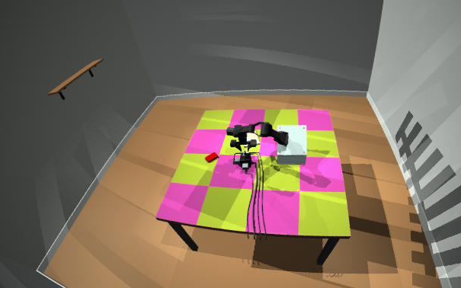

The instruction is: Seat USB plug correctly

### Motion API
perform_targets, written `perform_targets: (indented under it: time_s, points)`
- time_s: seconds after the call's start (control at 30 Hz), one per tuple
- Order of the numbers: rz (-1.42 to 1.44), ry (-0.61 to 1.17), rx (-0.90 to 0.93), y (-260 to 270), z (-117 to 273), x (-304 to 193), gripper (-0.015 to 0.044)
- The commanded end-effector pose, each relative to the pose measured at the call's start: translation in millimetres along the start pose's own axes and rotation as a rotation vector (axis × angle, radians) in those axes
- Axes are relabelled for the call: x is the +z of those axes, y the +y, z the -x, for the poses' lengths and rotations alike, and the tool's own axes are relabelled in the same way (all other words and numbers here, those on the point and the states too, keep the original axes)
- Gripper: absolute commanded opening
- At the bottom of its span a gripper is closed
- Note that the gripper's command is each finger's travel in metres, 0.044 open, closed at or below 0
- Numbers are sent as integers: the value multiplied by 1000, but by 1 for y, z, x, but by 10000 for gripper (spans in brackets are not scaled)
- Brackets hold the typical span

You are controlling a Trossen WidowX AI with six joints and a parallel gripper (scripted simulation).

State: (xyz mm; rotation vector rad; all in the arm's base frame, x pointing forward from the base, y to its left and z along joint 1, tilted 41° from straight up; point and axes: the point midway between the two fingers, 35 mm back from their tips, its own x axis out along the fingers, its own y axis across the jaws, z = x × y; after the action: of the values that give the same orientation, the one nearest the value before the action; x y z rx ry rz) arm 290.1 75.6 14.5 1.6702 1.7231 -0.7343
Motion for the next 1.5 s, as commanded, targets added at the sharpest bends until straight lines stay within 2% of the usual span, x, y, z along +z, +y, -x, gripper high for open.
perform_targets:
  time_s: [0.0, 0.13, 0.23, 1.47]
  points:
    - [1, 0, 1, 0, 0, 0, 125]
    - [1, 0, 1, 0, 0, 0, 20]
    - [1, 0, 1, 0, 0, 0, 0]
    - [-1, 0, 0, 0, 14, 0, 0]
